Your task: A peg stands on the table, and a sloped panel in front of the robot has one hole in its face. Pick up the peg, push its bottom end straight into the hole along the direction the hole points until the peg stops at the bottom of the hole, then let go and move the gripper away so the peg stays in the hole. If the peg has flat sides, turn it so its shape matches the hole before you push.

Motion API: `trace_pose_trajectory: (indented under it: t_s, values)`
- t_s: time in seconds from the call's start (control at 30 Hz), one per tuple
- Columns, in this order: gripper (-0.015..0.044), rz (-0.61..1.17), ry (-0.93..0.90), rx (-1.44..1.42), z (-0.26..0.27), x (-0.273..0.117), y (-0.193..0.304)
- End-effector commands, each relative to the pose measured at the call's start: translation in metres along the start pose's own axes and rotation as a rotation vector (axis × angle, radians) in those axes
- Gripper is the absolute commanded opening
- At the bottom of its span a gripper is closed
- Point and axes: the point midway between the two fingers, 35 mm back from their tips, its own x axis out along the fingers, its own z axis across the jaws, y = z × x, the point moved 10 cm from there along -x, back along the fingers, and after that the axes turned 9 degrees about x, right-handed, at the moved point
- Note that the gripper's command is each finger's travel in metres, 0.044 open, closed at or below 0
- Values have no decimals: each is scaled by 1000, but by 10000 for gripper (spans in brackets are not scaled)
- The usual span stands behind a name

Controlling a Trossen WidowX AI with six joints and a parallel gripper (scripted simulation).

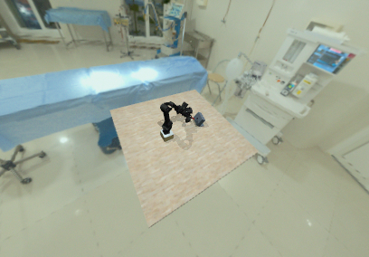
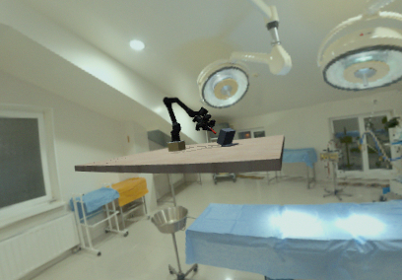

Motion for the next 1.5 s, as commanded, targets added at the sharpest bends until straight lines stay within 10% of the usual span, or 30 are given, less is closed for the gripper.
trace_pose_trajectory:
  t_s: [0.0,1.47]
  values:
    - [0,-20,-11,-33,-2,-4,6]
    - [0,-124,-98,-151,3,3,21]
